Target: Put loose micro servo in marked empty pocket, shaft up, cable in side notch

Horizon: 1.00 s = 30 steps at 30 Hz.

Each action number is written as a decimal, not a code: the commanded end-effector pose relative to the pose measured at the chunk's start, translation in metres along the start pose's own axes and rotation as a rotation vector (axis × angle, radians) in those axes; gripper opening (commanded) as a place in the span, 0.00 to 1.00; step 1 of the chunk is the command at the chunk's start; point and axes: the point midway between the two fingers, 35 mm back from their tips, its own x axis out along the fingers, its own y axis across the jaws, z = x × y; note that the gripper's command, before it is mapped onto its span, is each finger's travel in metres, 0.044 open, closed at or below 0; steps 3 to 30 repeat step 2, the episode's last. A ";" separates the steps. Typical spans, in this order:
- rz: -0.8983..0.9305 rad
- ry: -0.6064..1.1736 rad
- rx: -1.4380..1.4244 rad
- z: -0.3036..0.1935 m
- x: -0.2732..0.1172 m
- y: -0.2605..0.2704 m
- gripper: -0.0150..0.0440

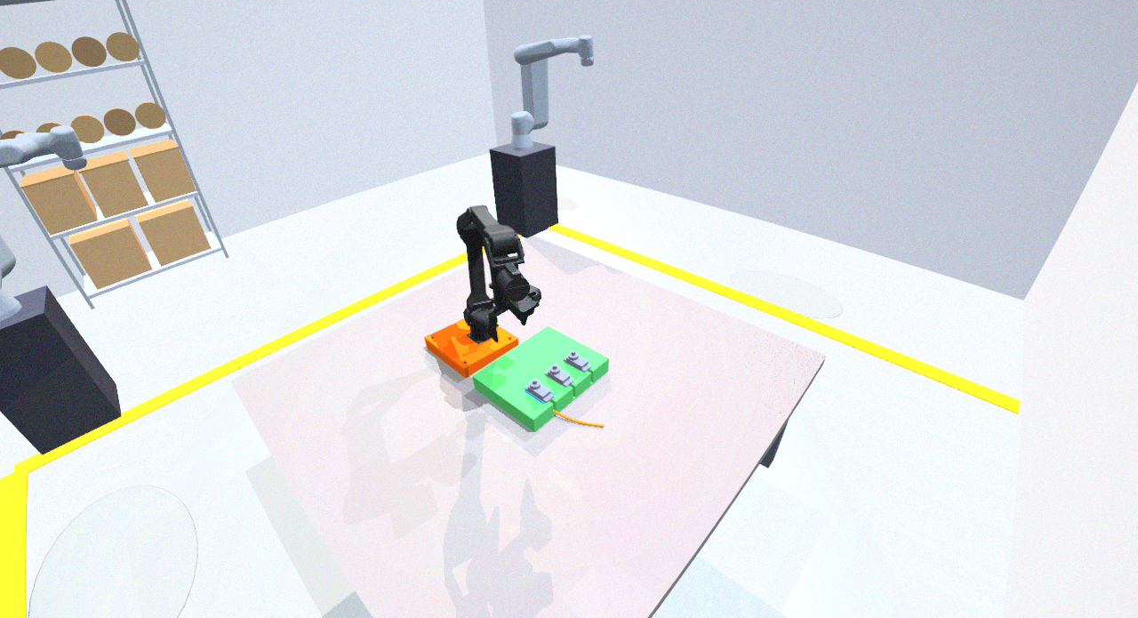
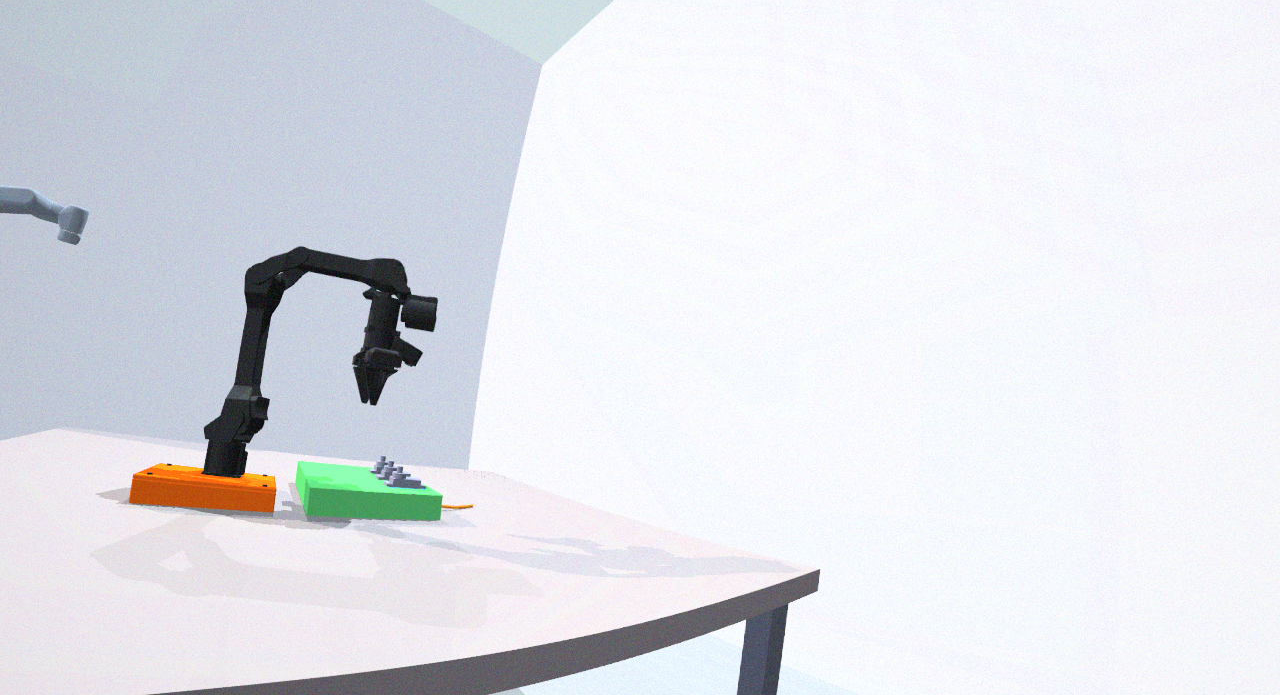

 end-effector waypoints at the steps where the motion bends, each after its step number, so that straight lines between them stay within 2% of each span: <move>1: 0.001 0.004 -0.006 0.000 0.000 0.000 1.00; 30: 0.001 0.004 -0.006 0.000 0.000 0.000 1.00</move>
